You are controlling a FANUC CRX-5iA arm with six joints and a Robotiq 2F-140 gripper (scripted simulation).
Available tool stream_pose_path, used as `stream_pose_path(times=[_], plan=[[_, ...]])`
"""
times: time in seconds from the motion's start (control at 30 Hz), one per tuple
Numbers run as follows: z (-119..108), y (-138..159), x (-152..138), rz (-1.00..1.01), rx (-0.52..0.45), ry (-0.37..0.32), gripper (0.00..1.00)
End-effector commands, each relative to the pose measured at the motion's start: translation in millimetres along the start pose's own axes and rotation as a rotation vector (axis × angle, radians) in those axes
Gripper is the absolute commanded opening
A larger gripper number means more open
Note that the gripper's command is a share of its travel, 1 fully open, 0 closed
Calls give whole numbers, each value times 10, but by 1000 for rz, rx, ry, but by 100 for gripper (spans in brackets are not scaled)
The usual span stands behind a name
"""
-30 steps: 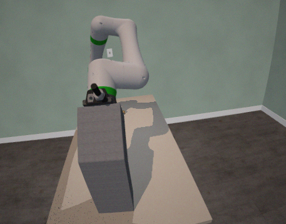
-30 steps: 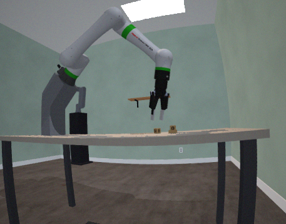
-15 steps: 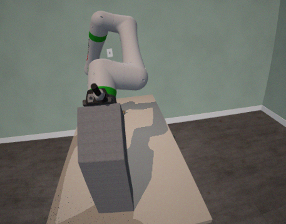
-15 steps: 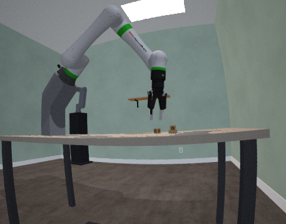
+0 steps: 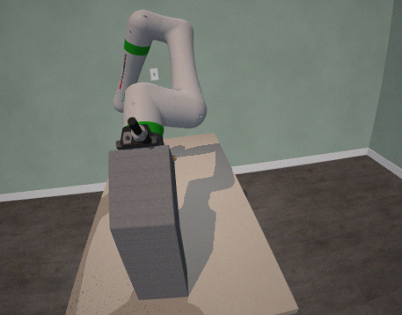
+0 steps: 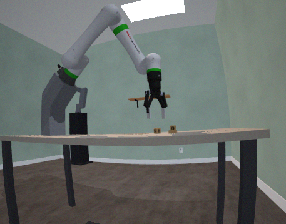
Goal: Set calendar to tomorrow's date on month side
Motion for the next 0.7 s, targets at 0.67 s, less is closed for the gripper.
stream_pose_path(times=[0.67], plan=[[-120, -1, 3, 8, 2, 0, 100]])
Point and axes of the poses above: the point where the finger pads meet when closed, its own z axis out along the fingers, its own x axis across the jaws, y = z × x, the point moved 9 cm from there along -z, back along the fingers
